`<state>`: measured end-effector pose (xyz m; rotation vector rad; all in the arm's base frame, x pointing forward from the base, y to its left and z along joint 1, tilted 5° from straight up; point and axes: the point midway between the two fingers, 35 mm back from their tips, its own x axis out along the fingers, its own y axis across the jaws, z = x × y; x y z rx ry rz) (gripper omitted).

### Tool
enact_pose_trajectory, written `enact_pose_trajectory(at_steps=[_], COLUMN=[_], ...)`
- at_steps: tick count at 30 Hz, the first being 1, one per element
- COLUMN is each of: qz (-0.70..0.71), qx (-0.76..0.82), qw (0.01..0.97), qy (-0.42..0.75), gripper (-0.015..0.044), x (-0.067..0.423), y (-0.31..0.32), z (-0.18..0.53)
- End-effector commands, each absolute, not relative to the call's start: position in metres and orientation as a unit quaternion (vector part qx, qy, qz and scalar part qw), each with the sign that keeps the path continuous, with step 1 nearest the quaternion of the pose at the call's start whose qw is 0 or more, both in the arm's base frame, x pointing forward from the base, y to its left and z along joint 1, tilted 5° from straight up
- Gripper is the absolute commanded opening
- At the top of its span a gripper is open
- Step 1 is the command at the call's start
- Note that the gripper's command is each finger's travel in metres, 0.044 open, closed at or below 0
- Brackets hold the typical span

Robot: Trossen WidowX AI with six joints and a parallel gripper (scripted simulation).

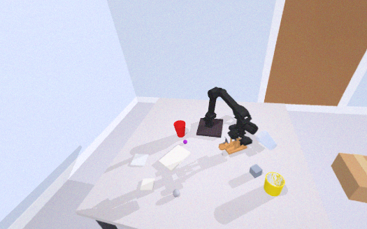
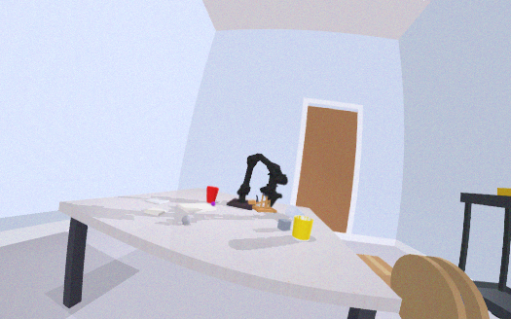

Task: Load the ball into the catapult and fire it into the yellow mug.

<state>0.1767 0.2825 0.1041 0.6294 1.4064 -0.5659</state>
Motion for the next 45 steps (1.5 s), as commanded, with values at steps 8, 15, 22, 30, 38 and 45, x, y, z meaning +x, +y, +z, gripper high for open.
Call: enact_pose_trajectory(at_steps=[8, 15, 22, 30, 38, 45], qz=[-0.369, -0.402, -0.402, -0.402, -0.402, -0.403], qx=[0.412, 0.449, 0.449, 0.449, 0.449, 0.449], qw=[0.614, 0.588, 0.588, 0.588, 0.588, 0.588], qy=[0.564, 0.540, 0.540, 0.540, 0.540, 0.539], gripper=[0.0000, 0.0000, 0.0000, 0.0000, 0.0000, 0.0000], x=[0.185, 0.195, 0.195, 0.196, 0.198, 0.200], y=[0.292, 0.299, 0.299, 0.300, 0.301, 0.301], z=[0.106, 0.106, 0.106, 0.095, 0.082, 0.070])
